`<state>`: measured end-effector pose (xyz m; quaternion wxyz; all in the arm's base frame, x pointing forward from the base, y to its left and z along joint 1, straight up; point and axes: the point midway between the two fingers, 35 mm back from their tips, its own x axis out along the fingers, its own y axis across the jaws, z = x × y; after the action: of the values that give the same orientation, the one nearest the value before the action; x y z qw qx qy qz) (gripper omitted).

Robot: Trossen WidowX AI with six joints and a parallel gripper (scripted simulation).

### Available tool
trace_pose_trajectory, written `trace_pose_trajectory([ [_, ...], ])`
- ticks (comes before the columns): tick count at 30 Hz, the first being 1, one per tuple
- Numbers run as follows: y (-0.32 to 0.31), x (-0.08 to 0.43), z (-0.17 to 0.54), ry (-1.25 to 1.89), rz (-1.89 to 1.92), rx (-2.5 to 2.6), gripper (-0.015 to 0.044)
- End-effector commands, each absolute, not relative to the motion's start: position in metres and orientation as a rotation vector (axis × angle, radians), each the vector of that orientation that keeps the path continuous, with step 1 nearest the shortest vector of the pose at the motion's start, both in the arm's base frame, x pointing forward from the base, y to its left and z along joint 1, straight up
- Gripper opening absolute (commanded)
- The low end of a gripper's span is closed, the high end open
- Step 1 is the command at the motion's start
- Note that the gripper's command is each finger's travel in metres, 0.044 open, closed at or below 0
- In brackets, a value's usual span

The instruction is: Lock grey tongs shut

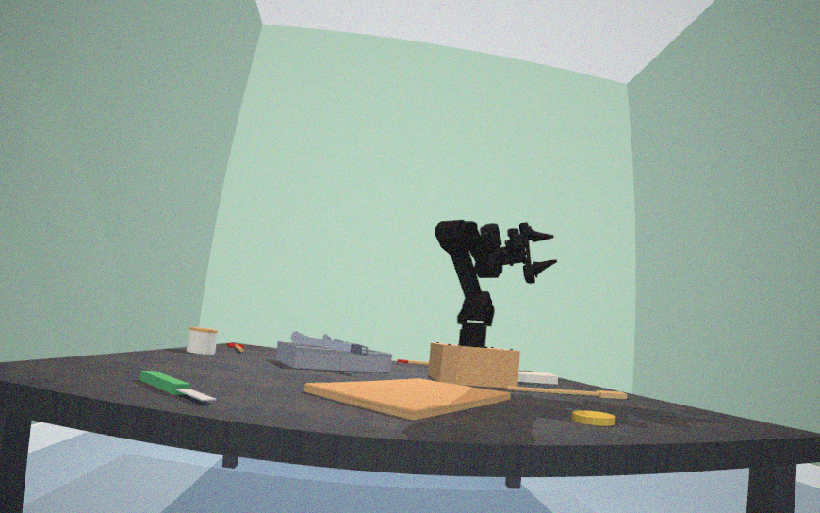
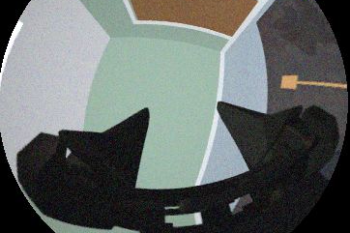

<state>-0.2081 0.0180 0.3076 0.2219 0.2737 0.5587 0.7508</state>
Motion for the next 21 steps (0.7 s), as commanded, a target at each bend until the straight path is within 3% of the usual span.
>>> trace_pose_trajectory([
  [1,0.018,-0.208,0.308,1.544,2.074,0.756,0.0426],
  [12,-0.066,-0.233,0.323,1.237,2.601,0.496,0.0440],
  [21,-0.192,-0.228,0.322,0.398,3.272,0.232,0.0440],
])
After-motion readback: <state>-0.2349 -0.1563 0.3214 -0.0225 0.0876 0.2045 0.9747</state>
